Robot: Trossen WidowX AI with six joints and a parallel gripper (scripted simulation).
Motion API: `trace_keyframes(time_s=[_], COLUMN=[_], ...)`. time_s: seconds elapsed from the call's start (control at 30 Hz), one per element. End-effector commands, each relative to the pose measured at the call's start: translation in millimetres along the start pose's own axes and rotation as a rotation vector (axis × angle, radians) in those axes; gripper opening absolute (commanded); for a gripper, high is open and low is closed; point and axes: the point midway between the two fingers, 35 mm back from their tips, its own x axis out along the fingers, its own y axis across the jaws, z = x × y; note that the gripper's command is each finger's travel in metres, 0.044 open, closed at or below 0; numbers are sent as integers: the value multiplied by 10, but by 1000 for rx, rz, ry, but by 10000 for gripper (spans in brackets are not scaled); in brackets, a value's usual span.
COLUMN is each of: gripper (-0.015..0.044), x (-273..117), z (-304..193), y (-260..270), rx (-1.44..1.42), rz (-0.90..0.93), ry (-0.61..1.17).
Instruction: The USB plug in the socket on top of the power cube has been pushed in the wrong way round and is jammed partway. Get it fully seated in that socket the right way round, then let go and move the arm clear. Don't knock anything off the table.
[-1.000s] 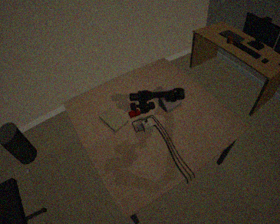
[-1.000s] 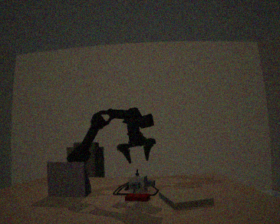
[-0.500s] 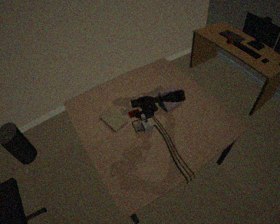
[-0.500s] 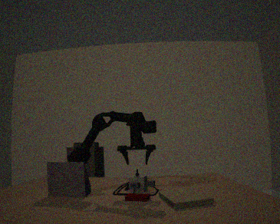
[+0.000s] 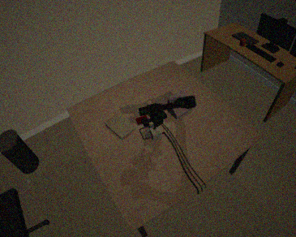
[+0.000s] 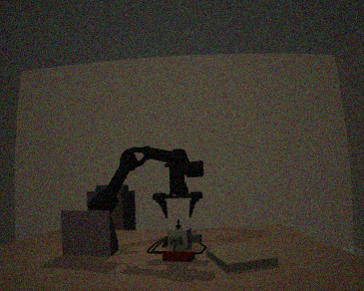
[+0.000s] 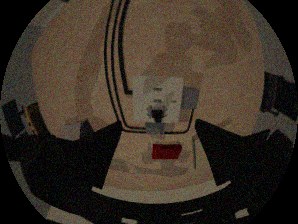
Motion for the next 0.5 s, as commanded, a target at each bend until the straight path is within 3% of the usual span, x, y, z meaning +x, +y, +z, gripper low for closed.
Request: trace_keyframes(time_s=[0.0,0.37,0.47], gripper=[440,440,361], x=[47,129,110], z=[10,11,3], y=[6,7,3], rx=[2,1,0], rz=[2,2,1], ry=[-5,-5,0])
